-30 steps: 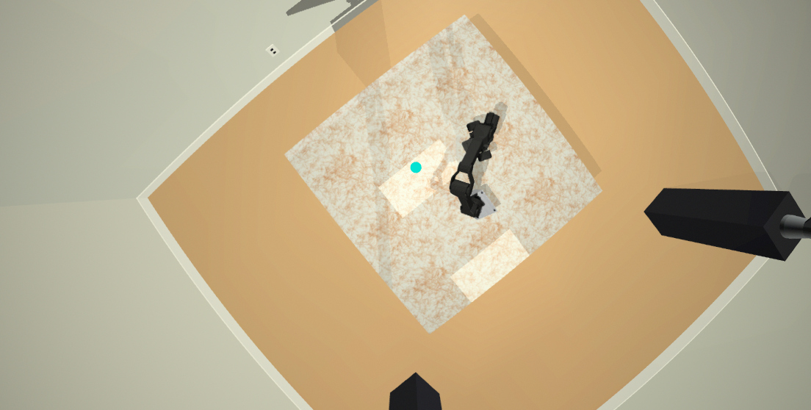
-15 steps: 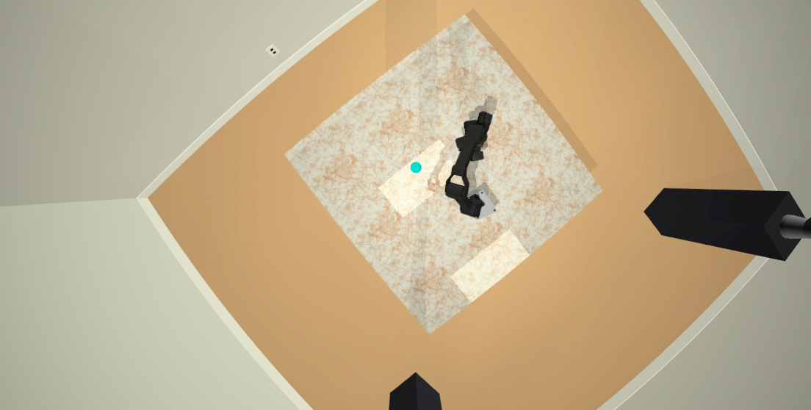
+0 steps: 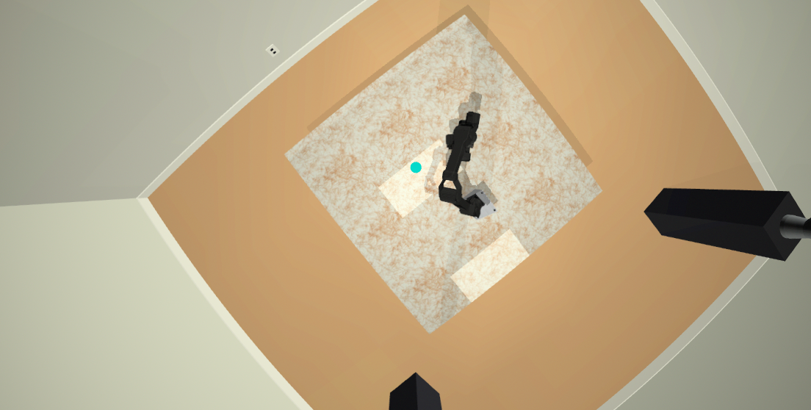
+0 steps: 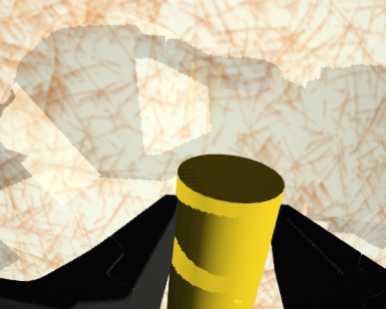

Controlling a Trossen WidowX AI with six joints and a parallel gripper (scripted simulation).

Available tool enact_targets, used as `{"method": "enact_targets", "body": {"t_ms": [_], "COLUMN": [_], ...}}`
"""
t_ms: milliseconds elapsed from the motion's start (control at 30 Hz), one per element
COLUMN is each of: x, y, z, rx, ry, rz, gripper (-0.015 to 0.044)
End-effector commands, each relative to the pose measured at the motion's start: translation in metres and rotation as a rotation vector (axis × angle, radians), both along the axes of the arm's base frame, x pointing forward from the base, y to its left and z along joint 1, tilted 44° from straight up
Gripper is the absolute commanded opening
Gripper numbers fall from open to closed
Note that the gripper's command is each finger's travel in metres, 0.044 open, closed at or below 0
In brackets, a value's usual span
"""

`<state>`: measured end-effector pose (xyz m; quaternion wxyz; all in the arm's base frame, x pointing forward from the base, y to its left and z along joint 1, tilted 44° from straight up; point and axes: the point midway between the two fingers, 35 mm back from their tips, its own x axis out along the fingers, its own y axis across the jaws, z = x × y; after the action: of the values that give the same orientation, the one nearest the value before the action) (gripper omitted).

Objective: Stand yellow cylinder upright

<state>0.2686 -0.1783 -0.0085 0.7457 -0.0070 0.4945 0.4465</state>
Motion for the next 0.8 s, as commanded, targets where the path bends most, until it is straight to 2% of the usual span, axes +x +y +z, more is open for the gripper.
{"method": "enact_targets", "body": {"t_ms": [0, 767], "x": [0.008, 0.040], "y": [0.004, 0.044], "z": [0.012, 0.062], "rx": [0.001, 0.040], "ry": [0.033, 0.268], "rz": [-0.053, -0.327], "gripper": [0.0105, 0.0105]}}
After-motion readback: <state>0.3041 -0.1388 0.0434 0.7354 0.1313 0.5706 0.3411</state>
